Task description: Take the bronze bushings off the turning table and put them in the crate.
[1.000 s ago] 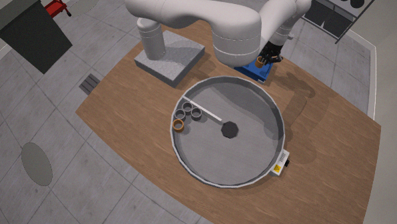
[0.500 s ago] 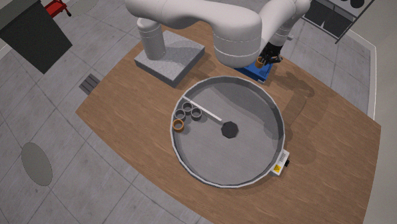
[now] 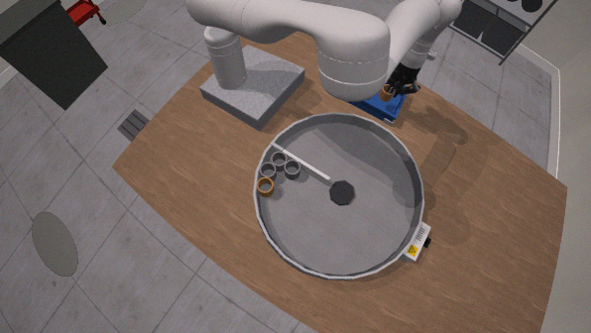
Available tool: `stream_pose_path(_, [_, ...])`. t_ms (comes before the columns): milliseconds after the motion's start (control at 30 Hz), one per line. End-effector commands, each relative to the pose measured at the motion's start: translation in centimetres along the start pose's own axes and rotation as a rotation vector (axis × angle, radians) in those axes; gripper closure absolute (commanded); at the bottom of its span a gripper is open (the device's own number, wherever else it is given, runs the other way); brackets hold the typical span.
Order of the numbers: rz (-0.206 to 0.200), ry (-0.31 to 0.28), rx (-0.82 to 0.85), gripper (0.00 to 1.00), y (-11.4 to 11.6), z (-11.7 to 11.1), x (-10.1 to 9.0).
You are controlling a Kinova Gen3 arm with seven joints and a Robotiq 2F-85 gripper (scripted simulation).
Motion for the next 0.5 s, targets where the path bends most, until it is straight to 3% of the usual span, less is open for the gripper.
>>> stream_pose_path(0, [0.004, 0.001, 0.006, 1.00, -0.01, -0.14, 0.12])
stream_pose_path(467, [0.003, 0.001, 0.005, 1.00, 0.00, -0.12, 0.09])
Point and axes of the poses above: the point where the finger pads meet when closed, its own x axis out along the fingers, its own y axis across the jaws, z = x × y, the point moved 7 cm from there along -x, back along the fingers, and after that the axes turned 15 degrees about -x, right-handed, at the moved point
